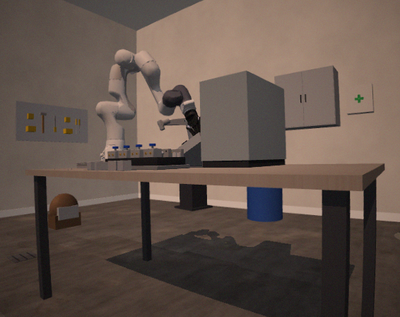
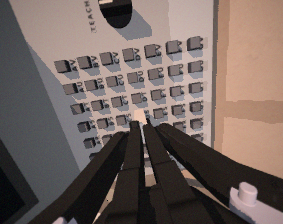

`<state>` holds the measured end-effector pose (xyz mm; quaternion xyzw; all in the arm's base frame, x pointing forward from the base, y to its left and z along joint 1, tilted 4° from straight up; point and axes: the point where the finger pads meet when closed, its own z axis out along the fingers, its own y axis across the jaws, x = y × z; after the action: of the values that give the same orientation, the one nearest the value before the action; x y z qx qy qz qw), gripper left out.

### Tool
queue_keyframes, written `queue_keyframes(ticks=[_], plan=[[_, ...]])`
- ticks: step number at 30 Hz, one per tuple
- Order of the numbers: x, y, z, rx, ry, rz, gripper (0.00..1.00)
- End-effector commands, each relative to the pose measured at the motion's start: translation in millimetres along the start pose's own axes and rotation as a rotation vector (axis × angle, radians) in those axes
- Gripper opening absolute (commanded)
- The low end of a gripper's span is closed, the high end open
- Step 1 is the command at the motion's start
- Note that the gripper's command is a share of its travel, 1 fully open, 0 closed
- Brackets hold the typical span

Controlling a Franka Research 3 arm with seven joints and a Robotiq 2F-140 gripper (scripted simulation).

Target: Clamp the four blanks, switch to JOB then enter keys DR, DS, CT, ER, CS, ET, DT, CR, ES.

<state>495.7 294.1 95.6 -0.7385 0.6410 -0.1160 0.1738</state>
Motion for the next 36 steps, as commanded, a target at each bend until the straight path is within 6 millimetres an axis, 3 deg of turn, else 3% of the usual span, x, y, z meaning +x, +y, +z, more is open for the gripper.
queue_keyframes(ticks=[1, 22, 36], plan=[[0, 0, -2, 0.000, 0.001, 0.003, 0.00], [0, 0, -32, 0.000, 0.001, 0.003, 0.00], [0, -1, -37, 0.000, 0.001, 0.003, 0.00]])
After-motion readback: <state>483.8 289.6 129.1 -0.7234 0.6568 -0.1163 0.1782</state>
